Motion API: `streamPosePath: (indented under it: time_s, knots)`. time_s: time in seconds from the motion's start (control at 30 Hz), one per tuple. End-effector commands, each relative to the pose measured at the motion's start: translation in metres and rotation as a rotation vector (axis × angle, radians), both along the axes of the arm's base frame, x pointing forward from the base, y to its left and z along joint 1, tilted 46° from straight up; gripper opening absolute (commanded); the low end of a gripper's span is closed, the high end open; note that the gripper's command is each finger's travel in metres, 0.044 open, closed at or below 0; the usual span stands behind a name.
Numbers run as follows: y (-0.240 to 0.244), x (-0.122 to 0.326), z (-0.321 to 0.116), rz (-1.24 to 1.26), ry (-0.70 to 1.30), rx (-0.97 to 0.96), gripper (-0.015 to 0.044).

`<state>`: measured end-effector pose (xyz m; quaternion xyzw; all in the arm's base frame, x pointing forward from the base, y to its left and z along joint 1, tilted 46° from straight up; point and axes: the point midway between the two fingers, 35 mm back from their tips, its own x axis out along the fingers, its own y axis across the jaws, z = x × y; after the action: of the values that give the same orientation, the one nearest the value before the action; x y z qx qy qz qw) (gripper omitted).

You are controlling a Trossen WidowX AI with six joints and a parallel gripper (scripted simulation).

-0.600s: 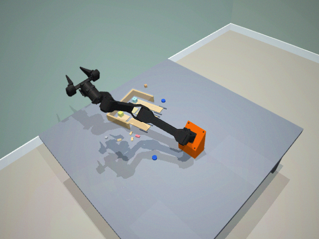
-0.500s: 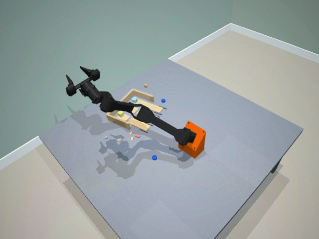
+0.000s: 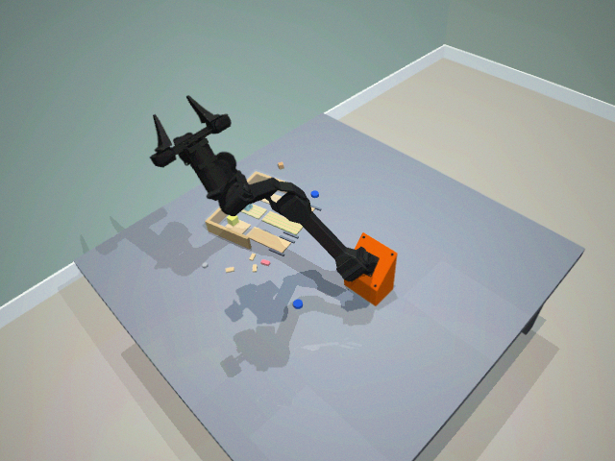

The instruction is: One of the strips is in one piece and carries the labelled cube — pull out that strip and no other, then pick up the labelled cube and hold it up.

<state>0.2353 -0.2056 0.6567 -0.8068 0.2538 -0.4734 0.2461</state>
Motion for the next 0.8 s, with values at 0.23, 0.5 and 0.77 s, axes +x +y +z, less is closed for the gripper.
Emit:
streamPosePath:
  time_s: [0.23, 0.5, 0.77]
  knots:
    - [0.016, -0.143, 0.033, -0.294, -0.260, -0.122, 0.0400]
    - [0.081, -0.244, 0.046, -0.594, -0.415, -0.311, 0.0400]
    - [0.190, -0.305, 0.039, -0.906, -0.550, -0.566, 0.0400]
